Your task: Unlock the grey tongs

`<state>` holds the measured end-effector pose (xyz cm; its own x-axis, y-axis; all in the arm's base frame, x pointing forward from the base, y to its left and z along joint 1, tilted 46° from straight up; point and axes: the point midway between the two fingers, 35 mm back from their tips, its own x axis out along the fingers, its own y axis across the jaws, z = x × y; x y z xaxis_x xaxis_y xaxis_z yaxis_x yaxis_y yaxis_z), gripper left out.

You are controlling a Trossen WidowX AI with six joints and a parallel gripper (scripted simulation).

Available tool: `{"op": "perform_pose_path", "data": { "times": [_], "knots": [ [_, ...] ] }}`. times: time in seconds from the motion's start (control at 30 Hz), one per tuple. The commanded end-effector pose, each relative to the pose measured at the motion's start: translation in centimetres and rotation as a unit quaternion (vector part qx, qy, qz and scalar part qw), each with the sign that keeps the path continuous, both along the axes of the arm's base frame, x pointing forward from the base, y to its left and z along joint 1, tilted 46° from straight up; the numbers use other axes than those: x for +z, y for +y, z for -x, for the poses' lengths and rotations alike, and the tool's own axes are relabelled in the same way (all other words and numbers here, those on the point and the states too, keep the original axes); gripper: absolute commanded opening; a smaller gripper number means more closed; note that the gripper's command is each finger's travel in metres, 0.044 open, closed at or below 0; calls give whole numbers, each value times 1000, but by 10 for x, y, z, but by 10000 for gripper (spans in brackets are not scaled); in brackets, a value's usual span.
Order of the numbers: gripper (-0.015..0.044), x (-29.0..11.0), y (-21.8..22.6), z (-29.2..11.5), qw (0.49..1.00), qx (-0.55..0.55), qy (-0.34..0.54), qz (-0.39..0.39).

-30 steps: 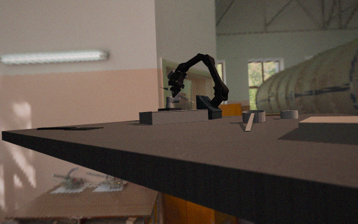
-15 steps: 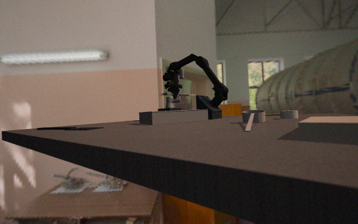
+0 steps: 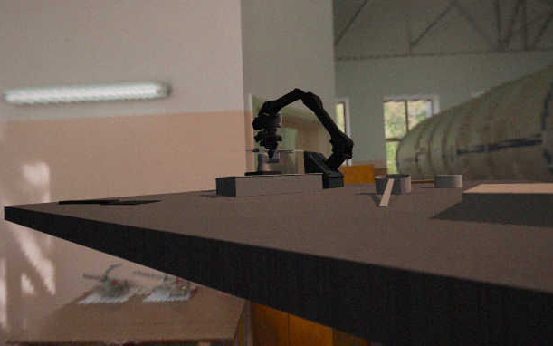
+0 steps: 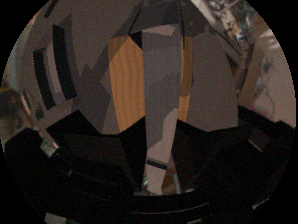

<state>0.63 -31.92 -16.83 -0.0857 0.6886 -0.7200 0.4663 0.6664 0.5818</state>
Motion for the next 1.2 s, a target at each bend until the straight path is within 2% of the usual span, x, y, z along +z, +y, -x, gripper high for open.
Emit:
{"op": "perform_pose_path", "data": {
  "times": [0.0,1.17],
  "knots": [
    [-150,-5,5,2,1000,1,4,-3],
    [-150,-49,43,7,1000,1,4,-2]
  ]
}}
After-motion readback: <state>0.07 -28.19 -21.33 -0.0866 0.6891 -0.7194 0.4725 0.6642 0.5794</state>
